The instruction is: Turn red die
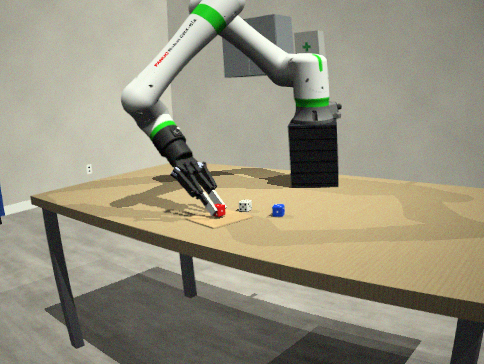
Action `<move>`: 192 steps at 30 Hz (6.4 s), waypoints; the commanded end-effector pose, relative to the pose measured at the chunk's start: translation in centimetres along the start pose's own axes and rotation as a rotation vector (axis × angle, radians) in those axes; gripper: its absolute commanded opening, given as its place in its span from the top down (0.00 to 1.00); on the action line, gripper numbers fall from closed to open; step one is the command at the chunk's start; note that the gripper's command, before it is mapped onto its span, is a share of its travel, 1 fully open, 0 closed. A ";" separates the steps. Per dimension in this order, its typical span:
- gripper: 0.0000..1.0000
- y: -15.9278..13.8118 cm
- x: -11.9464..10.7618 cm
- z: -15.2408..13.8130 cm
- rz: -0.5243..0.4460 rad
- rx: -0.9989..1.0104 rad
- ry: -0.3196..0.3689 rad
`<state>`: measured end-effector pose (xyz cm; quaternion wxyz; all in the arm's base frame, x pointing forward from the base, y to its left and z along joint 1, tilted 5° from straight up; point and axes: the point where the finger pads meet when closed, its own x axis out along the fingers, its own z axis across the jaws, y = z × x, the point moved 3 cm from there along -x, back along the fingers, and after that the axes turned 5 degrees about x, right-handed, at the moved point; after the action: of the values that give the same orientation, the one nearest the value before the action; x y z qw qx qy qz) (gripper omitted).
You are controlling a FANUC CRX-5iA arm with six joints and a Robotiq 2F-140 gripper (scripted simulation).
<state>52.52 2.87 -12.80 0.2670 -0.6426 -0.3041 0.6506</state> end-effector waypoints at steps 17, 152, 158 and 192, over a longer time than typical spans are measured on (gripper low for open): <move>0.84 0.0 0.0 0.0 0.000 0.000 0.000; 0.60 -0.4 -0.5 0.0 0.000 0.000 0.000; 0.60 -1.3 -1.3 0.1 0.000 0.000 0.000; 0.60 -5.2 -4.2 0.6 0.189 0.007 0.007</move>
<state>51.89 2.94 -6.28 0.2327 -0.6578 -0.2679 0.6644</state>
